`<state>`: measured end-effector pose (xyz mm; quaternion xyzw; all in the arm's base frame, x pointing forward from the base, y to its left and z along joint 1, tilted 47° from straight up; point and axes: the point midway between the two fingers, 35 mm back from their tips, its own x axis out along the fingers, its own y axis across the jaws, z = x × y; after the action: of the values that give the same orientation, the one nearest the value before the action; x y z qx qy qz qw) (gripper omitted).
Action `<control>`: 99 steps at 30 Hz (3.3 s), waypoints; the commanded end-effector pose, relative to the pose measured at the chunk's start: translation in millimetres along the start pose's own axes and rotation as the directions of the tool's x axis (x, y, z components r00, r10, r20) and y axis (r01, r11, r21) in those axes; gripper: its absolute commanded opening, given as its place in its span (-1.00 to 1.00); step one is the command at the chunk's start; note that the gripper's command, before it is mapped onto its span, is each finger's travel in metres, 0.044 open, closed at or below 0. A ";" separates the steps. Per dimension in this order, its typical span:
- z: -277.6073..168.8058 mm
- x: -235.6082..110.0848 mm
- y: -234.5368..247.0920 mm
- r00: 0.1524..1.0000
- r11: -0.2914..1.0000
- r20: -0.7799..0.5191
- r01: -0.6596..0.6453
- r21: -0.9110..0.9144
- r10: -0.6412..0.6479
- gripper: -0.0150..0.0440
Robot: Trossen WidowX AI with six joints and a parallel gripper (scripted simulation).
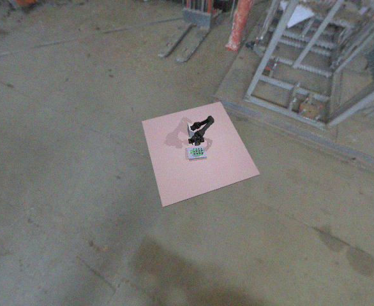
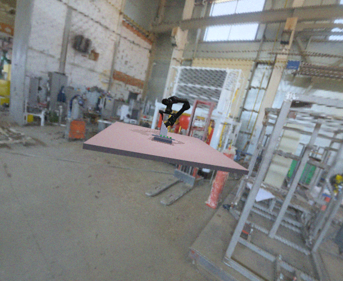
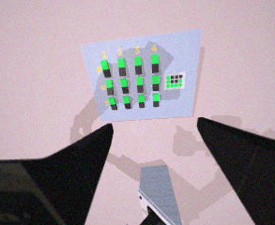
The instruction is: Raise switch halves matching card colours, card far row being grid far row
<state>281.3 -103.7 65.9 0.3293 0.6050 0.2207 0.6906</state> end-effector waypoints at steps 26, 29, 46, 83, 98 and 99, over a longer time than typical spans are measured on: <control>-1.0 137.0 89.3 0.999 1.000 0.051 -0.004 0.001 0.004 -0.49; -1.0 139.0 89.3 0.999 1.000 0.051 -0.005 0.001 0.004 -0.49; -0.6 152.4 89.4 0.999 1.000 0.051 -0.005 0.001 0.005 -0.49; -0.5 156.0 89.4 0.999 1.000 0.051 -0.005 0.001 0.005 -0.49; -0.5 158.0 89.5 0.999 1.000 0.051 -0.005 0.001 0.005 -0.49; -0.5 158.1 89.5 0.999 1.000 0.051 -0.005 0.001 0.005 -0.49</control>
<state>316.2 69.0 22.4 0.3363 0.5852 0.2165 0.7054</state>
